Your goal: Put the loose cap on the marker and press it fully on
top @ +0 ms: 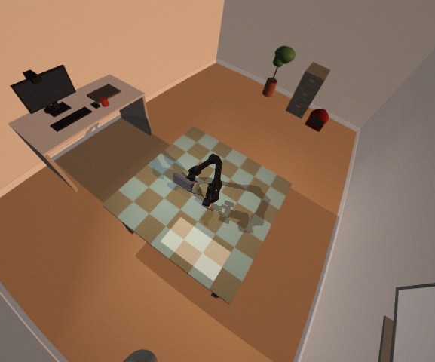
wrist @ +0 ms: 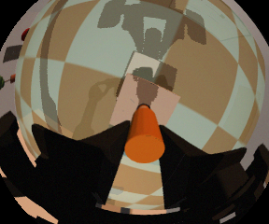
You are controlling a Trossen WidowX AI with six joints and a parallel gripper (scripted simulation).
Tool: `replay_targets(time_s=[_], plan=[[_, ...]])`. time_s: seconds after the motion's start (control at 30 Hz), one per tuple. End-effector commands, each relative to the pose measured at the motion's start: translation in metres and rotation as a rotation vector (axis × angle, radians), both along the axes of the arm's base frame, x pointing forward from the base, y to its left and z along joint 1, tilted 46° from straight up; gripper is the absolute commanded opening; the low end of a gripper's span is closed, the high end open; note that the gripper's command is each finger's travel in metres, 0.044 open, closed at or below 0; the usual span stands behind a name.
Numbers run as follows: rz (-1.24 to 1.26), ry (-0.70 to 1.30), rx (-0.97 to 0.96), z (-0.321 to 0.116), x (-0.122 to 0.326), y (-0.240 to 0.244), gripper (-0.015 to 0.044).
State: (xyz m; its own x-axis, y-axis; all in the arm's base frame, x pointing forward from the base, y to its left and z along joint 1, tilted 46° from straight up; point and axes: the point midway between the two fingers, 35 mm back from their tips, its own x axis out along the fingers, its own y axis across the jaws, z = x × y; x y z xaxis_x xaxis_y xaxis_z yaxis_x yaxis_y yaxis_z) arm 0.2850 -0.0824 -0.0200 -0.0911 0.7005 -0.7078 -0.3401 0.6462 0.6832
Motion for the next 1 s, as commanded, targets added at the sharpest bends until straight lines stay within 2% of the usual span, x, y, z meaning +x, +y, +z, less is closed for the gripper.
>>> replay_targets(time_s=[0.0, 0.3, 0.4, 0.6, 0.7, 0.87, 0.97], plan=[[0.0, 0.0, 0.0, 0.0, 0.0, 0.0, 0.021], [0.0, 0.0, 0.0, 0.0, 0.0, 0.0, 0.044], [-0.003, 0.0, -0.003, 0.006, 0.002, -0.007, 0.044], [0.0, 0.001, -0.002, 0.051, 0.007, -0.052, 0.044], [0.0, 0.002, -0.002, 0.053, 0.007, -0.053, 0.044], [-0.174, 0.172, -0.022, 0.047, 0.007, -0.046, 0.0309], [-0.184, 0.182, -0.024, 0.046, 0.007, -0.046, 0.023]])
